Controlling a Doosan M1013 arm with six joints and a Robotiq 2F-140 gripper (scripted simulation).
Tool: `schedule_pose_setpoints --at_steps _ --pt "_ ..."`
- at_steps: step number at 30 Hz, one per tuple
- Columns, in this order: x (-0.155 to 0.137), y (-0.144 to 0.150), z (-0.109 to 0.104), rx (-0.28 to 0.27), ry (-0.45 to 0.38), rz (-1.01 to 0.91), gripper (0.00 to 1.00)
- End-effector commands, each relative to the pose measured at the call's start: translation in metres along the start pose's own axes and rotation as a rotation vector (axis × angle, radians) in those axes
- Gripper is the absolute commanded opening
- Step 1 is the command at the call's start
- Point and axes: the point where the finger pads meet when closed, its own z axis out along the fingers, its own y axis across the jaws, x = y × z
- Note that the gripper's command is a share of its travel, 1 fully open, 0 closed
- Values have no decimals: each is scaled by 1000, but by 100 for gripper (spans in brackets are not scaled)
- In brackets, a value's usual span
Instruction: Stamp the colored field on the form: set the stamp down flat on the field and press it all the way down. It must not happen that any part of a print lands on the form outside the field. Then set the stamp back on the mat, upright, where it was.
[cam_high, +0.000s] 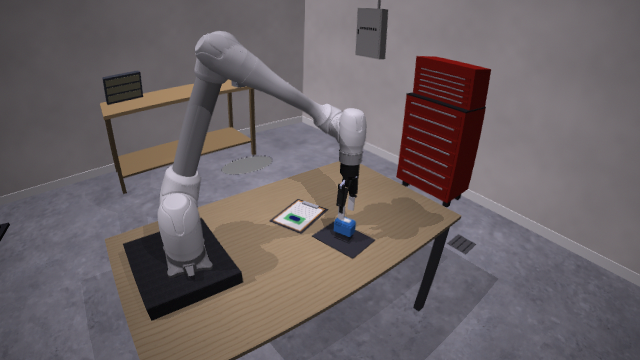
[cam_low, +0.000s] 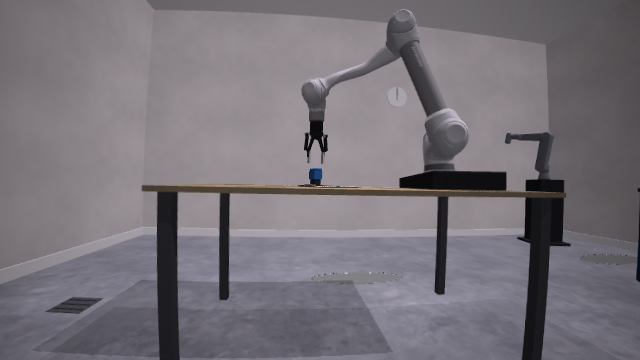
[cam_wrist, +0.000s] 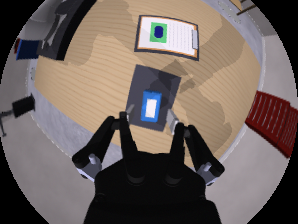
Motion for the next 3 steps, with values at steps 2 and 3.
schedule_pose_setpoints --at_steps 2,3 --pt "0 0 0 0 0 0 52" --pt "0 0 0 0 0 0 52"
